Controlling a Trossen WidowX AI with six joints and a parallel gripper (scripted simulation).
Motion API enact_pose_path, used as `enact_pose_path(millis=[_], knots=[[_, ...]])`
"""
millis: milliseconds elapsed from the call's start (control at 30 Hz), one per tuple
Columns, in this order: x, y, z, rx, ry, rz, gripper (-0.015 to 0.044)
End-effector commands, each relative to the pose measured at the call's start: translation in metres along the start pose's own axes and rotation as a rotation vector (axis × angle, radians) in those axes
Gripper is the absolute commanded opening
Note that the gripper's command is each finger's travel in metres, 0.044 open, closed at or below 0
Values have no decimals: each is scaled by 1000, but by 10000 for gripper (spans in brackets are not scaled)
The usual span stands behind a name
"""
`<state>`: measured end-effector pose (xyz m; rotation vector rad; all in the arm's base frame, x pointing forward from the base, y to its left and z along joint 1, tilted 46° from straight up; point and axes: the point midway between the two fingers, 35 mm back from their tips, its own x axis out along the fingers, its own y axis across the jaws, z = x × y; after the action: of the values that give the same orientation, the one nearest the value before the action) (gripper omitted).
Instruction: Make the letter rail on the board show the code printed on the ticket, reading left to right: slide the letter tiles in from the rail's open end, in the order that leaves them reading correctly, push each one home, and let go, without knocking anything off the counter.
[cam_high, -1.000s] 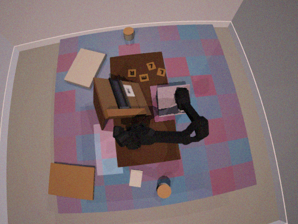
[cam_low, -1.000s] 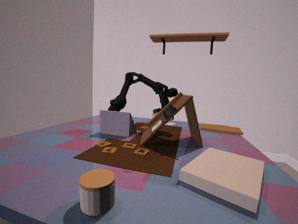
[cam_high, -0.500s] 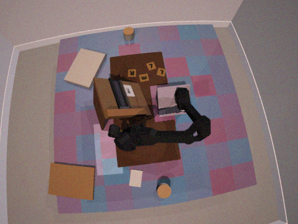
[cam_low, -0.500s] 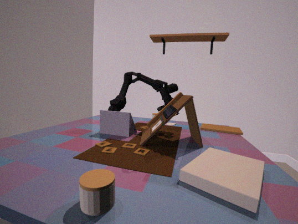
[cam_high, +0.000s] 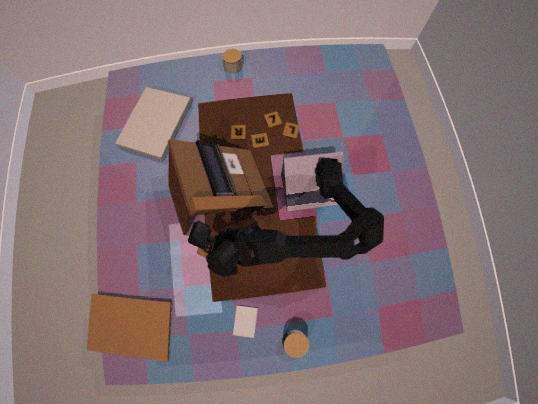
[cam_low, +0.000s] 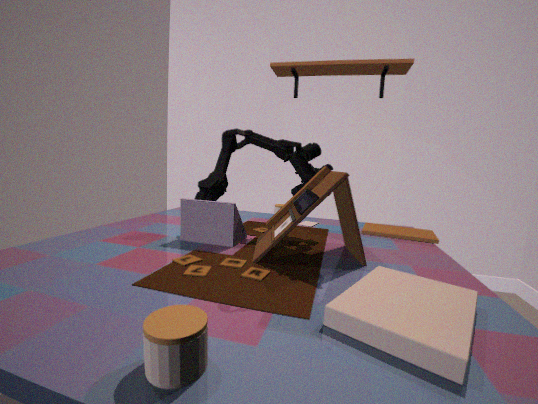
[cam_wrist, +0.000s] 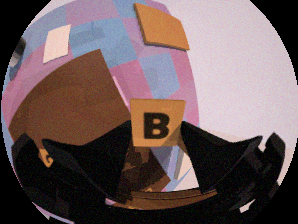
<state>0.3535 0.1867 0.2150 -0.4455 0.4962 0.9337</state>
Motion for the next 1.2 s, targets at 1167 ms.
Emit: enact_pose_path(millis=[1167], knots=[[-80, -164, -49, 460, -84, -398, 0]])
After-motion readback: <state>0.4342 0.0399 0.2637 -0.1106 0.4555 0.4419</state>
